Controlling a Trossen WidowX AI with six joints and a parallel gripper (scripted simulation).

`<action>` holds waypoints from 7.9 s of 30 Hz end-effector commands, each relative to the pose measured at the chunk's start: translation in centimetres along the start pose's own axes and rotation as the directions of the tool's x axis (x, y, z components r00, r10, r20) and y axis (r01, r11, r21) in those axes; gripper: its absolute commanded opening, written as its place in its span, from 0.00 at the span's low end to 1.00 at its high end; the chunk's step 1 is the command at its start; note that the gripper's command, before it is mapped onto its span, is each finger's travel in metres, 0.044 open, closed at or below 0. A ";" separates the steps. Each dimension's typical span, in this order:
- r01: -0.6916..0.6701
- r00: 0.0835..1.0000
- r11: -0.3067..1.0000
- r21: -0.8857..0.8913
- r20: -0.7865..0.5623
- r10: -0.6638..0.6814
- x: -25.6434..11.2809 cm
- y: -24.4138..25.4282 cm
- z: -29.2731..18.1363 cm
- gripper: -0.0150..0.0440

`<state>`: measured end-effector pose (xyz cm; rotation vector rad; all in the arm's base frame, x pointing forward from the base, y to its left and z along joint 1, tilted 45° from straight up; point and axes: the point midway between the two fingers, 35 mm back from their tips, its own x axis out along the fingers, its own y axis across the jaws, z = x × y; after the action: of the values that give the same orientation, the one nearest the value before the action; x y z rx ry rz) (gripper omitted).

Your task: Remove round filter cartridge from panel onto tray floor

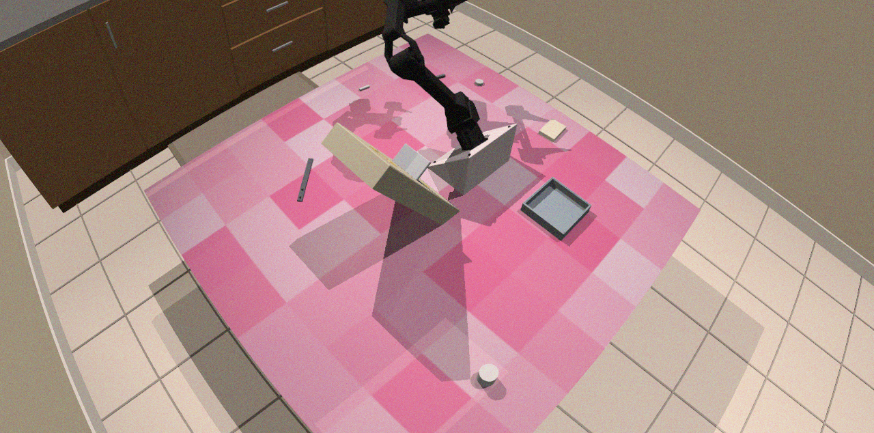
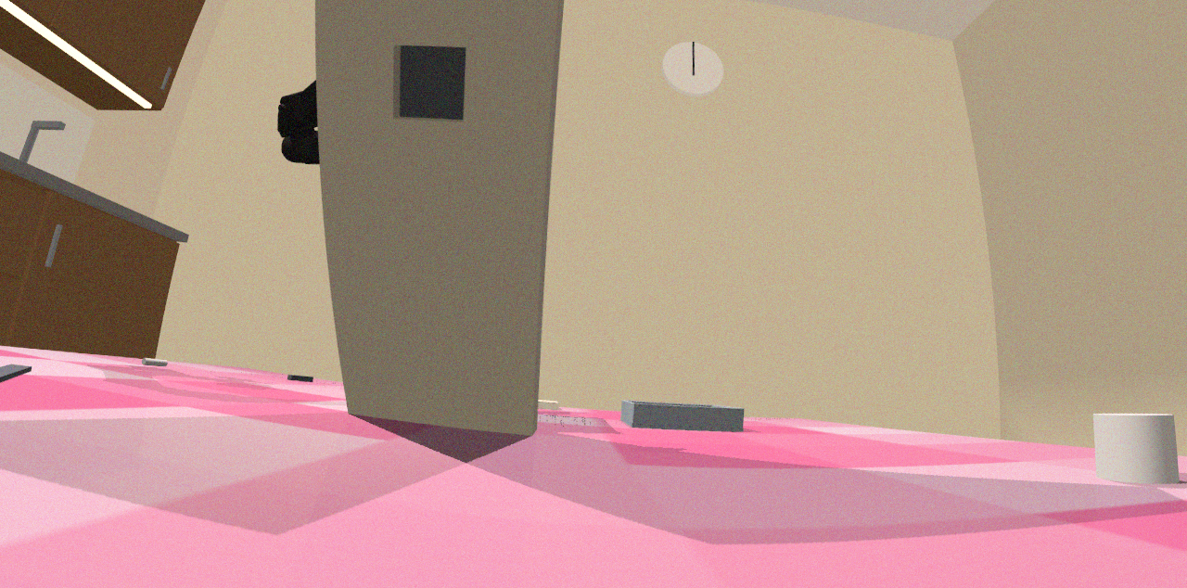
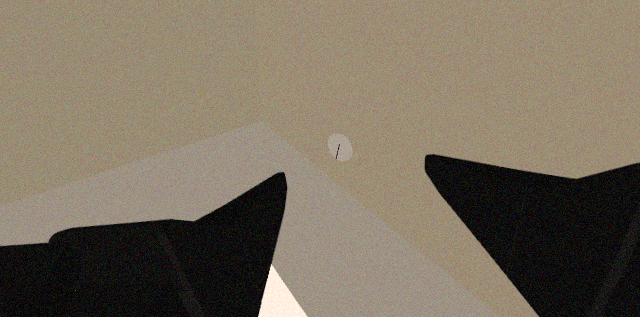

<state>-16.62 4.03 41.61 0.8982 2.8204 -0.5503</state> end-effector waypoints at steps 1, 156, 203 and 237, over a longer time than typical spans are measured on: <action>0.004 1.000 1.000 0.001 0.001 -0.004 0.0 -0.1 0.0 0.89; 0.427 -0.752 -0.200 0.882 0.469 0.463 -20.9 46.6 18.7 0.45; 0.427 -0.752 -0.200 0.882 0.469 0.463 -21.1 46.7 18.9 0.45; 0.426 -0.752 -0.200 0.882 0.468 0.463 -21.8 47.1 19.1 0.45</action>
<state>28.43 20.91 14.90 -1.8461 0.5052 0.2251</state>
